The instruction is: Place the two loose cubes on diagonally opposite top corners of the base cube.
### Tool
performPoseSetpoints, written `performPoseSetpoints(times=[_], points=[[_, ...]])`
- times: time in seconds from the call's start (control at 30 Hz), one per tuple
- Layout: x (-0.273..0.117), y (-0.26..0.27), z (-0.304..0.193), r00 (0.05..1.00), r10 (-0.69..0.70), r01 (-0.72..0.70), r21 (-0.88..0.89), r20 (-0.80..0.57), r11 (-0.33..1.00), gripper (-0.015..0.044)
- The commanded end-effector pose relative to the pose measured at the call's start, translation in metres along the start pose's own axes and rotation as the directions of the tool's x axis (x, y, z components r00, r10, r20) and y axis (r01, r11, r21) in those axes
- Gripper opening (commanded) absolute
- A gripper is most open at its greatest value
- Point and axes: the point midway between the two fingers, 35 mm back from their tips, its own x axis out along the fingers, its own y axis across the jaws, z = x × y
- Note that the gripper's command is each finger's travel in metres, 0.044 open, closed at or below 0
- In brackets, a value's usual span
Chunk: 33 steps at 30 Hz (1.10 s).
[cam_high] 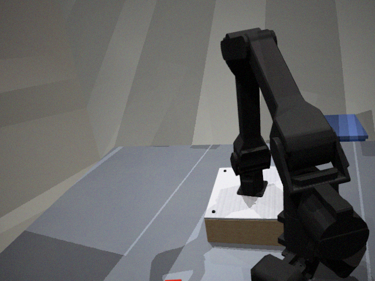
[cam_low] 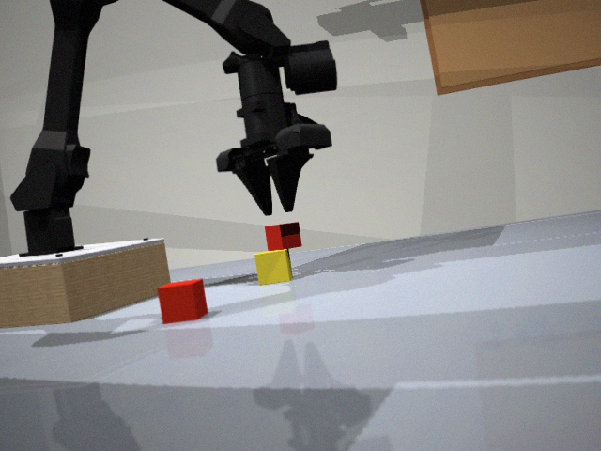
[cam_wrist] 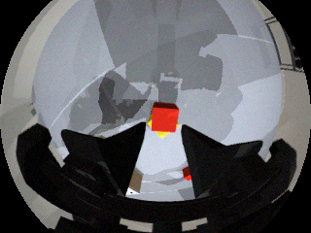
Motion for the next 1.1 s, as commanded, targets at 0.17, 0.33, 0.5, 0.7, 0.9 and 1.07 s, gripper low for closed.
performPoseSetpoints(times=[0.17, 0.33, 0.5, 0.7, 0.9, 1.07], points=[[-0.003, -0.010, -0.008, 1.000, -0.002, 0.002, 0.122, 0.002, 0.993, 0.0265], [-0.009, -0.040, -0.039, 1.000, -0.004, 0.004, 0.507, -0.001, 0.862, 0.0265], [-0.016, -0.066, -0.074, 1.000, -0.006, 0.006, 0.809, -0.003, 0.588, 0.0265], [-0.024, -0.089, -0.120, 1.000, -0.010, 0.008, 0.991, -0.006, 0.137, 0.0265], [-0.033, -0.104, -0.168, 1.000, -0.015, 0.005, 0.938, -0.011, -0.347, 0.0265], [-0.040, -0.110, -0.208, 1.000, -0.020, -0.002, 0.732, -0.015, -0.681, 0.0265]])
